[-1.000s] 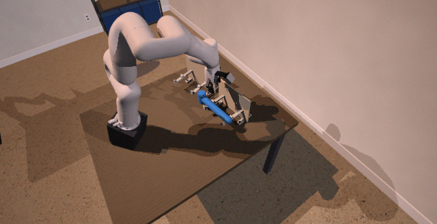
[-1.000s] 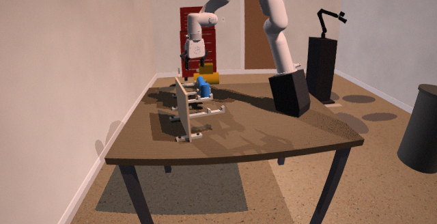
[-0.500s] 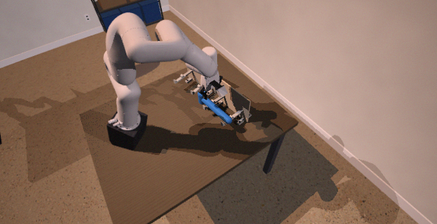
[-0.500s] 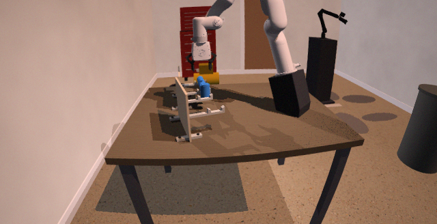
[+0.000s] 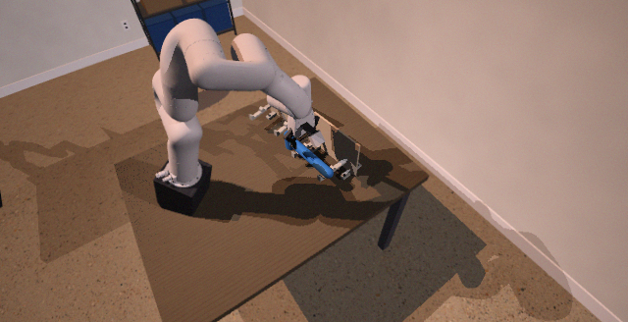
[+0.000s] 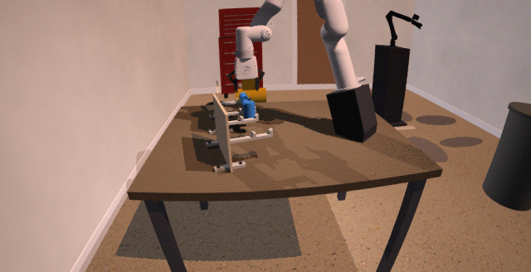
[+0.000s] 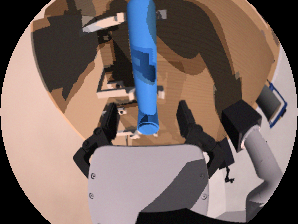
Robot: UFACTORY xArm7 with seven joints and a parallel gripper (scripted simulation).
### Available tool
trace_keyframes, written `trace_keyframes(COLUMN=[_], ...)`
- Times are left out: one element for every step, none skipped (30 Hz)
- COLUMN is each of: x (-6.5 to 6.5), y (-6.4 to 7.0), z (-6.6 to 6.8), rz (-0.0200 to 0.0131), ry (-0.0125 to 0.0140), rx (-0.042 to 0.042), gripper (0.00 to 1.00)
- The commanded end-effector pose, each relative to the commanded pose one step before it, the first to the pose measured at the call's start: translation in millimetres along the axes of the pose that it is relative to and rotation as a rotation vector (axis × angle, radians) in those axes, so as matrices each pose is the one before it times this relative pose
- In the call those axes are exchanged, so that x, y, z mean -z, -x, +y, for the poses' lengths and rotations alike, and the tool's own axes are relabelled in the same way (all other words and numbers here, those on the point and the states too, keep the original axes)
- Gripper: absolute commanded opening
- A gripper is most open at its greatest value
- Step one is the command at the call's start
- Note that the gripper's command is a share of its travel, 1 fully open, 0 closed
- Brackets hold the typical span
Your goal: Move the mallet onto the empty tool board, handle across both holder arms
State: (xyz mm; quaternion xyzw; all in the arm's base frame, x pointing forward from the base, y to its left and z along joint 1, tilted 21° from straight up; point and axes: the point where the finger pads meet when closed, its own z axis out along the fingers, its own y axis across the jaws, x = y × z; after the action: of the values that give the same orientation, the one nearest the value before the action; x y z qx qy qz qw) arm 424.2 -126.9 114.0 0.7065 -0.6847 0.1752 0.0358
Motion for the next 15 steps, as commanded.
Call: trace_keyframes(x=[-34.33, 0.0, -11.22, -9.97, -6.87, -4.74, -4.31, -2.09, -0.56, -0.06, 0.0, 0.0, 0.0, 0.0, 0.0], y=[-0.77, 0.0, -0.31, 0.02, 0.17, 0.19, 0.22, 0.12, 0.03, 0.0, 0.0, 0.0, 0.0, 0.0, 0.0], z=[-3.87, 0.0, -0.48, 0.01, 0.25, 0.29, 0.35, 0.2, 0.06, 0.01, 0.0, 0.0, 0.0, 0.0, 0.0], rz=[0.00245, 0.0, 0.0009, -0.00012, -0.00059, -0.00065, -0.00076, -0.00042, -0.00012, -0.00001, 0.0, 0.0, 0.0, 0.0, 0.0], ry=[-0.00645, 0.0, -0.00023, 0.00002, 0.00015, 0.00018, 0.00021, 0.00012, 0.00003, 0.0, 0.0, 0.0, 0.0, 0.0, 0.0], rx=[0.00006, 0.0, -0.00036, 0.00009, 0.00027, 0.00028, 0.00032, 0.00018, 0.00005, 0.00001, 0.0, 0.0, 0.0, 0.0, 0.0], gripper=[1.0, 1.0, 1.0, 1.0, 1.0, 1.0, 1.0, 1.0, 1.0, 1.0, 1.0, 1.0, 1.0, 1.0, 1.0])
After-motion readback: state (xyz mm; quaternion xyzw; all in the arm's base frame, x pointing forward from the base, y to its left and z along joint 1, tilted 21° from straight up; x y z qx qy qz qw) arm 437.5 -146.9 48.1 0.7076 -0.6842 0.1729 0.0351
